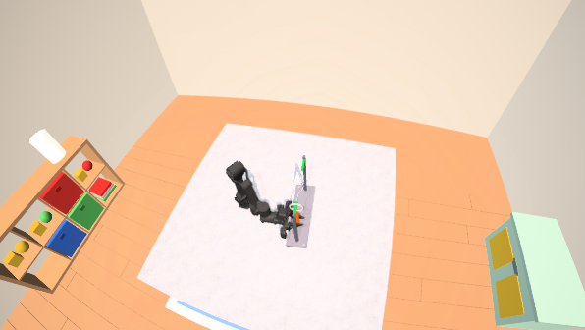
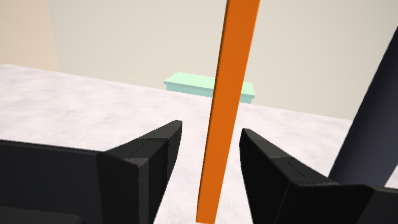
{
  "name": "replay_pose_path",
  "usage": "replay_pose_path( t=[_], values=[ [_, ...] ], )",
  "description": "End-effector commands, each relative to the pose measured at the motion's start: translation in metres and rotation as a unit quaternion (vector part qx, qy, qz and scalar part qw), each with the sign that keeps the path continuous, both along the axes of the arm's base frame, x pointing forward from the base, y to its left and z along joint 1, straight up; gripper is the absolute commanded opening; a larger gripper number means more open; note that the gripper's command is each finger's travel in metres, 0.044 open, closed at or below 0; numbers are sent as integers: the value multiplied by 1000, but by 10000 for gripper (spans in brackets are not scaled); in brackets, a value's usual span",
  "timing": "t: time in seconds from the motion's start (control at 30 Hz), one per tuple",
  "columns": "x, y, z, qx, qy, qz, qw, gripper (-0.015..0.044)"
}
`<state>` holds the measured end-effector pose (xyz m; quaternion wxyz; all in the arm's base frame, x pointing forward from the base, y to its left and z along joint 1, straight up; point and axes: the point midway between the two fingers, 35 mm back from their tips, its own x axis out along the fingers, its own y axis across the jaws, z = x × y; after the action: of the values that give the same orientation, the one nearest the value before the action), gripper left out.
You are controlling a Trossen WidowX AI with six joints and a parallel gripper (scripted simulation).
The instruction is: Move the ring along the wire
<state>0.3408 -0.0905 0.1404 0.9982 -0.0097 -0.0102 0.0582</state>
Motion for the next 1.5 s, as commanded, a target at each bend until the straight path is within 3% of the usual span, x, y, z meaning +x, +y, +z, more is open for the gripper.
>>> replay_pose_path(
  t=[0.0, 0.23, 0.4, 0.47, 0.7, 1.47],
  values=[
    [0, -1, -1, 4, 2, -2, 1000, 160],
    [0, -1, -1, 4, 2, -2, 1000, 160],
    [0, 0, 0, 0, 0, 0, 1000, 29],
    [0, 0, 0, 0, 0, 0, 1000, 15],
    [0, 0, 0, 0, 0, 0, 1000, -150],
    [0, -1, 21, 4, 0, -2, 1000, -150]
  ],
)
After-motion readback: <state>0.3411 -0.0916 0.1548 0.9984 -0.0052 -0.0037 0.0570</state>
